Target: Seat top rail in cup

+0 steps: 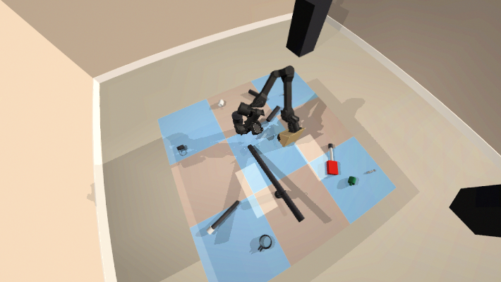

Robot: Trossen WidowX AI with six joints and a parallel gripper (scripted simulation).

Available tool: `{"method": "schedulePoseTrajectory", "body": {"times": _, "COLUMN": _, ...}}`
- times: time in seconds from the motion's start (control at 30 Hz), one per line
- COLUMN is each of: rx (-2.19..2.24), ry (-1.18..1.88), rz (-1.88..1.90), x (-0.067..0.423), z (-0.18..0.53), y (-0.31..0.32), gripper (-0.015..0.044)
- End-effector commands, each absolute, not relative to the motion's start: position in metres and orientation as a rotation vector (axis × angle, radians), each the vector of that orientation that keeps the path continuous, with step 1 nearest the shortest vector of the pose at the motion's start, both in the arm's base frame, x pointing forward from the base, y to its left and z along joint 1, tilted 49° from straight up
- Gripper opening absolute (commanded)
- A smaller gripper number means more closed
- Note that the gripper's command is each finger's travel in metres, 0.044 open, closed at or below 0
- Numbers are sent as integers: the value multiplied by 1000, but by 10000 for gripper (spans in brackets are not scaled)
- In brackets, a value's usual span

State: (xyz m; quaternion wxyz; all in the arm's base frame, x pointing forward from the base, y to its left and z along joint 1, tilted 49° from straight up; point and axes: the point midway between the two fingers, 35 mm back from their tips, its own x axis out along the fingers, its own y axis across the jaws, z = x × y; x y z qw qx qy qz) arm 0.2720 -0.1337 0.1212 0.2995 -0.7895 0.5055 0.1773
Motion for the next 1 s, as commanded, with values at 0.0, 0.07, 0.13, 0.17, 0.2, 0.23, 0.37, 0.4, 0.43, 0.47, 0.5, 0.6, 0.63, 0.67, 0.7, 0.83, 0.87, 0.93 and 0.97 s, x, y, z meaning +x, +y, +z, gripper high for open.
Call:
{"method": "schedulePoseTrajectory", "body": {"times": 0.0, "rx": -2080, "ry": 1349, "rz": 435, "x": 275, "z": 121, "y": -134, "gripper": 0}}
{"method": "schedulePoseTrajectory", "body": {"times": 0.07, "rx": -2069, "ry": 1355, "rz": 409, "x": 277, "z": 121, "y": -134, "gripper": 0}}
{"method": "schedulePoseTrajectory", "body": {"times": 0.13, "rx": -2061, "ry": 1359, "rz": 388, "x": 278, "z": 121, "y": -134, "gripper": 0}}
{"method": "schedulePoseTrajectory", "body": {"times": 0.17, "rx": -2059, "ry": 1360, "rz": 383, "x": 279, "z": 121, "y": -134, "gripper": 0}}
{"method": "schedulePoseTrajectory", "body": {"times": 0.2, "rx": -2056, "ry": 1361, "rz": 376, "x": 279, "z": 121, "y": -135, "gripper": 0}}
{"method": "schedulePoseTrajectory", "body": {"times": 0.23, "rx": -2054, "ry": 1362, "rz": 371, "x": 280, "z": 121, "y": -135, "gripper": 0}}
{"method": "schedulePoseTrajectory", "body": {"times": 0.37, "rx": -2054, "ry": 1362, "rz": 371, "x": 280, "z": 121, "y": -135, "gripper": 0}}
{"method": "schedulePoseTrajectory", "body": {"times": 0.4, "rx": -2055, "ry": 1361, "rz": 375, "x": 279, "z": 121, "y": -135, "gripper": 0}}
{"method": "schedulePoseTrajectory", "body": {"times": 0.43, "rx": -2057, "ry": 1361, "rz": 379, "x": 279, "z": 121, "y": -135, "gripper": 0}}
{"method": "schedulePoseTrajectory", "body": {"times": 0.47, "rx": -2059, "ry": 1360, "rz": 384, "x": 279, "z": 121, "y": -134, "gripper": 0}}
{"method": "schedulePoseTrajectory", "body": {"times": 0.5, "rx": -2061, "ry": 1359, "rz": 388, "x": 278, "z": 121, "y": -134, "gripper": 0}}
{"method": "schedulePoseTrajectory", "body": {"times": 0.6, "rx": -2066, "ry": 1356, "rz": 402, "x": 277, "z": 121, "y": -134, "gripper": 0}}
{"method": "schedulePoseTrajectory", "body": {"times": 0.63, "rx": -2068, "ry": 1355, "rz": 406, "x": 277, "z": 121, "y": -134, "gripper": 0}}
{"method": "schedulePoseTrajectory", "body": {"times": 0.67, "rx": -2070, "ry": 1354, "rz": 410, "x": 277, "z": 121, "y": -134, "gripper": 0}}
{"method": "schedulePoseTrajectory", "body": {"times": 0.7, "rx": -2071, "ry": 1354, "rz": 413, "x": 276, "z": 121, "y": -134, "gripper": 0}}
{"method": "schedulePoseTrajectory", "body": {"times": 0.83, "rx": -2071, "ry": 1354, "rz": 413, "x": 276, "z": 121, "y": -134, "gripper": 0}}
{"method": "schedulePoseTrajectory", "body": {"times": 0.87, "rx": -2067, "ry": 1351, "rz": 402, "x": 278, "z": 121, "y": -134, "gripper": 0}}
{"method": "schedulePoseTrajectory", "body": {"times": 0.93, "rx": -2067, "ry": 1351, "rz": 402, "x": 278, "z": 121, "y": -134, "gripper": 0}}
{"method": "schedulePoseTrajectory", "body": {"times": 0.97, "rx": -2067, "ry": 1351, "rz": 402, "x": 278, "z": 121, "y": -134, "gripper": 0}}
